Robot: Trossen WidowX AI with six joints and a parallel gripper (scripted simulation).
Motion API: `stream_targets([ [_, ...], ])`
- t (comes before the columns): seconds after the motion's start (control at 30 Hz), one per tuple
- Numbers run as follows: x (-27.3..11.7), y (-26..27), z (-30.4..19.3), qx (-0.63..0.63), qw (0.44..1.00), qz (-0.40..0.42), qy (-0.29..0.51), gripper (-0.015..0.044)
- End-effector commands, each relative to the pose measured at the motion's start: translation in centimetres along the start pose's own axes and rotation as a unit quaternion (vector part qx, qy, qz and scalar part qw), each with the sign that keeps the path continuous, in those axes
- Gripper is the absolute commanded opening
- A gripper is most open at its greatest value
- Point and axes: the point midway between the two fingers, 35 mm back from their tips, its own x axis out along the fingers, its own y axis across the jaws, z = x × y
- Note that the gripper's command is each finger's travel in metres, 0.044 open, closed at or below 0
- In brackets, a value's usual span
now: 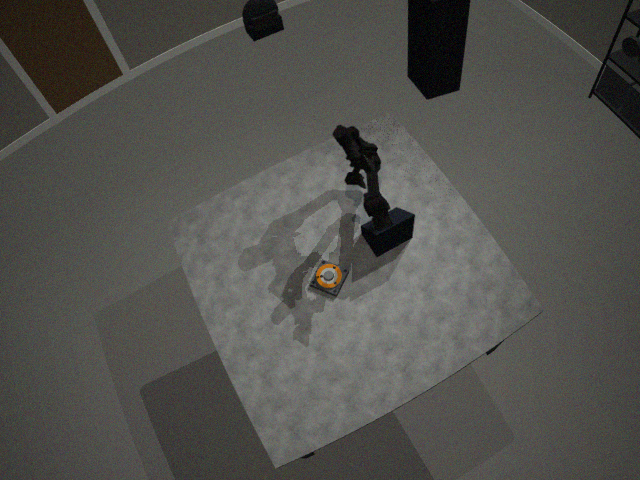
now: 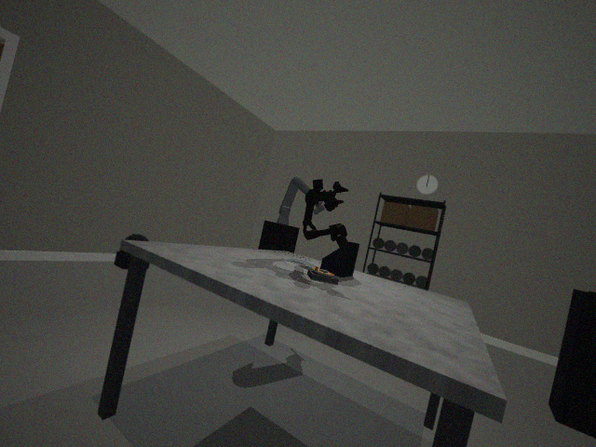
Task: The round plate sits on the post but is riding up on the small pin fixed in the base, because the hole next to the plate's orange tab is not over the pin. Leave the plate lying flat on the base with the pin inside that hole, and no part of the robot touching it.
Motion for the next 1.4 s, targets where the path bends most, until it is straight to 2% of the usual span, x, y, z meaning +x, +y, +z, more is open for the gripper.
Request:
stream_targets([
  [0.0, 0.1, 0.1, -0.2, 0.008, 1.0, 0.004, 0.001, 0.0374],
  [0.1, 1.8, 1.1, -2.5, 0.115, 0.991, 0.061, 0.019, 0.0295],
  [0.23, 4.4, 3.8, -6.2, 0.293, 0.942, 0.151, 0.067, 0.019],
  [0.3, 4.8, 4.3, -6.8, 0.322, 0.929, 0.165, 0.076, 0.0137],
  [0.47, 7.4, 8.8, -10.5, 0.515, 0.805, 0.249, 0.16, 0.0006],
  [0.5, 7.8, 9.9, -11.2, 0.549, 0.773, 0.263, 0.18, 0.0],
  [0.57, 8.1, 10.6, -11.6, 0.569, 0.751, 0.272, 0.194, 0.0],
  [0.6, 8.5, 11.5, -12.1, 0.594, 0.724, 0.281, 0.211, 0.0],
  [0.77, 10.1, 17.7, -14.3, 0.711, 0.535, 0.322, 0.323, 0.0],
  [0.83, 10.3, 18.5, -14.4, 0.721, 0.51, 0.325, 0.338, 0.0],
  [0.93, 10.9, 22.3, -15.0, 0.755, 0.398, 0.331, 0.403, 0.0],
  [1.03, 11.2, 26.5, -15.1, 0.77, 0.278, 0.327, 0.472, 0.0],
  [1.07, 11.3, 26.7, -15.0, 0.77, 0.271, 0.327, 0.476, 0.0],
  [1.13, 11.4, 28.6, -14.9, 0.77, 0.217, 0.321, 0.508, 0.0],
  [1.3, 11.3, 35.9, -13.1, 0.732, 0.024, 0.282, 0.619, 0.0],
  [1.37, 11.3, 36.8, -12.8, 0.725, 0.004, 0.275, 0.632, 0.0],
])
